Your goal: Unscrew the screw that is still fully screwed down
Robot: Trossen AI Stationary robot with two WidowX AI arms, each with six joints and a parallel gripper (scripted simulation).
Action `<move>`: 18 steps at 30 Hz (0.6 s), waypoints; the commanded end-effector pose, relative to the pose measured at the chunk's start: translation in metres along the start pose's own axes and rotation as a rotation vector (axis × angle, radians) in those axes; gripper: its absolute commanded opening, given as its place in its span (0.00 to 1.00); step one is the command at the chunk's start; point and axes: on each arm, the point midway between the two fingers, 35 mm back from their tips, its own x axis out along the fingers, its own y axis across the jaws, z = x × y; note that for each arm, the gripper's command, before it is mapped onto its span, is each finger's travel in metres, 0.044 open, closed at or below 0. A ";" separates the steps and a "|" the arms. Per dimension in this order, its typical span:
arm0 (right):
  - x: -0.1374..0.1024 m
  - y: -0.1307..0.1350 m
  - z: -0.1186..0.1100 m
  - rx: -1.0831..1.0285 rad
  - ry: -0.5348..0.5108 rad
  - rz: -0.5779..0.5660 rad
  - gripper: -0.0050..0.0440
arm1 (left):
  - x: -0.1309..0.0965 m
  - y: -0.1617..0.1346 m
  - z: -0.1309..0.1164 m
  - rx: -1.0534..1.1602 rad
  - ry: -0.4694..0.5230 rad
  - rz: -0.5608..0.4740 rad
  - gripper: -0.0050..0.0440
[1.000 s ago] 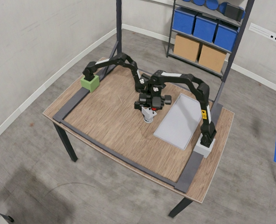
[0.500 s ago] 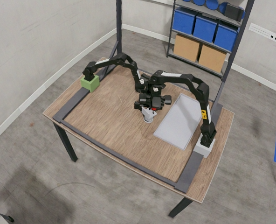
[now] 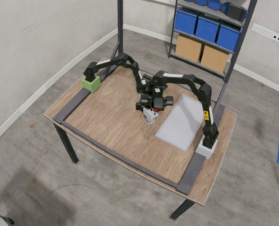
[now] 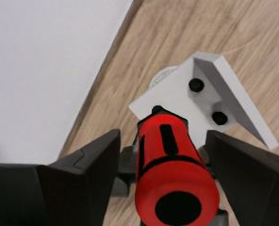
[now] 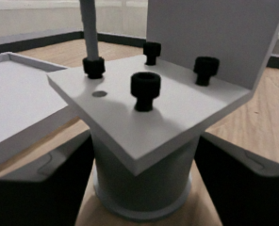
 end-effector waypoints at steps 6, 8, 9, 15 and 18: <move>0.002 0.005 0.015 0.035 -0.012 0.000 0.60 | -0.010 -0.003 -0.003 -0.004 0.020 -0.029 0.61; 0.002 0.005 0.015 0.035 -0.012 0.000 0.60 | -0.010 -0.003 -0.003 -0.004 0.020 -0.029 0.61; 0.002 0.005 0.015 0.035 -0.012 0.000 0.60 | -0.010 -0.003 -0.003 -0.004 0.020 -0.029 0.61; 0.002 0.005 0.015 0.035 -0.012 0.000 0.60 | -0.010 -0.003 -0.003 -0.004 0.020 -0.029 0.61; 0.002 0.005 0.015 0.035 -0.012 0.000 0.60 | -0.007 -0.003 -0.003 0.067 0.016 -0.023 0.61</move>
